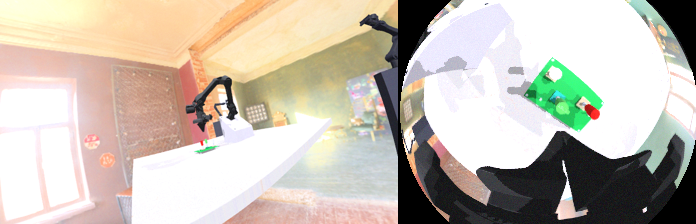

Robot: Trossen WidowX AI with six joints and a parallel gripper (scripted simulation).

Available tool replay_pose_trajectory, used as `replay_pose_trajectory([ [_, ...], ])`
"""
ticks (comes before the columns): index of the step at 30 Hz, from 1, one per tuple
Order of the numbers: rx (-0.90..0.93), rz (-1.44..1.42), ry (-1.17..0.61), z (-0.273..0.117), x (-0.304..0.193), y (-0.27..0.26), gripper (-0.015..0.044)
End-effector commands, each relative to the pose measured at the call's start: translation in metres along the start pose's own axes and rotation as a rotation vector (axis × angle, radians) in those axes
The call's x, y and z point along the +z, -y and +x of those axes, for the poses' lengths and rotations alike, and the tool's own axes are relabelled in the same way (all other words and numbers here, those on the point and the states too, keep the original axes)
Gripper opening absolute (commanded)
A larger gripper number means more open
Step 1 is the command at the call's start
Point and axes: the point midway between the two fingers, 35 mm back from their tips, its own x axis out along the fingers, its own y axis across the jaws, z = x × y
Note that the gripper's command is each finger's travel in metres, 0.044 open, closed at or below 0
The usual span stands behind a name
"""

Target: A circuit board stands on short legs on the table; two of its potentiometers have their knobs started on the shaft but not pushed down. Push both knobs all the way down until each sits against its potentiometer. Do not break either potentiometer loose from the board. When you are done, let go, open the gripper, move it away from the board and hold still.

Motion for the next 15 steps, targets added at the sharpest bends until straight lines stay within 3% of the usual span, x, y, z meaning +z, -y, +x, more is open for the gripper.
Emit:
replay_pose_trajectory([
  [1, 0.005, -0.142, 0.042, 0.008, 0.005, 0.007, 0.0],
  [15, 0.005, -0.189, 0.054, 0.03, 0.007, 0.01, 0.0],
])
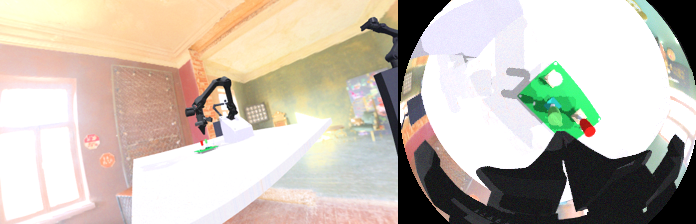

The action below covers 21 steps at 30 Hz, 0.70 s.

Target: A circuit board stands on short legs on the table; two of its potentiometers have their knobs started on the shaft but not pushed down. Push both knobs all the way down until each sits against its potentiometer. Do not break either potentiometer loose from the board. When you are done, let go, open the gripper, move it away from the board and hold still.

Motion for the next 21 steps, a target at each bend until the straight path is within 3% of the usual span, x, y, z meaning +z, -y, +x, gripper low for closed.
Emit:
replay_pose_trajectory([
  [1, 0.001, 0.007, 0.011, 0.01, 0.001, -0.003, 0.0],
  [21, 0.001, 0.007, 0.012, 0.031, 0.002, -0.003, 0.0],
])
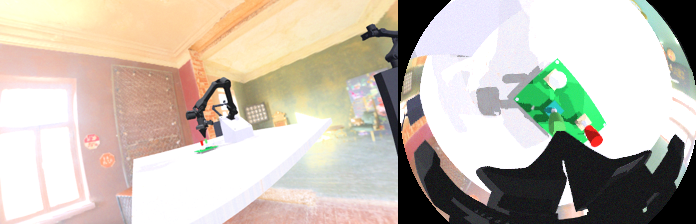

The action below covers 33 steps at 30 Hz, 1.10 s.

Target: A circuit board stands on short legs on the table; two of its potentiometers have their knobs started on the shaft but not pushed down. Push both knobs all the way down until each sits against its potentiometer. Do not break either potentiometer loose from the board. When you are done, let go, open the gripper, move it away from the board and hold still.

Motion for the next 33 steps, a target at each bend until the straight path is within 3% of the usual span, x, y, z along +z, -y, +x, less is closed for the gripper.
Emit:
replay_pose_trajectory([
  [1, 0.0, 0.009, 0.008, 0.0061, 0.0008, -0.0022, 0.0],
  [33, 0.0, 0.009, 0.008, 0.0109, 0.0009, -0.0022, 0.0],
])
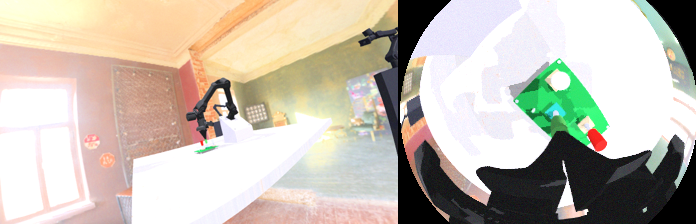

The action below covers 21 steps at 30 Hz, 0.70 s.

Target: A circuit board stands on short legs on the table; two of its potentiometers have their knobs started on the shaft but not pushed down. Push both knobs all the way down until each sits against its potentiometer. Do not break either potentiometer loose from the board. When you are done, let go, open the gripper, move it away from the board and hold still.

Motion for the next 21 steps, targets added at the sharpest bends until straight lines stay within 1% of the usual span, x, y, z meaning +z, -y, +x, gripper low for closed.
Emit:
replay_pose_trajectory([
  [1, -0.003, 0.004, 0.003, 0.0019, 0.0001, -0.0001, 0.0],
  [21, -0.003, 0.004, 0.003, 0.0017, 0.0001, -0.0001, 0.0],
])
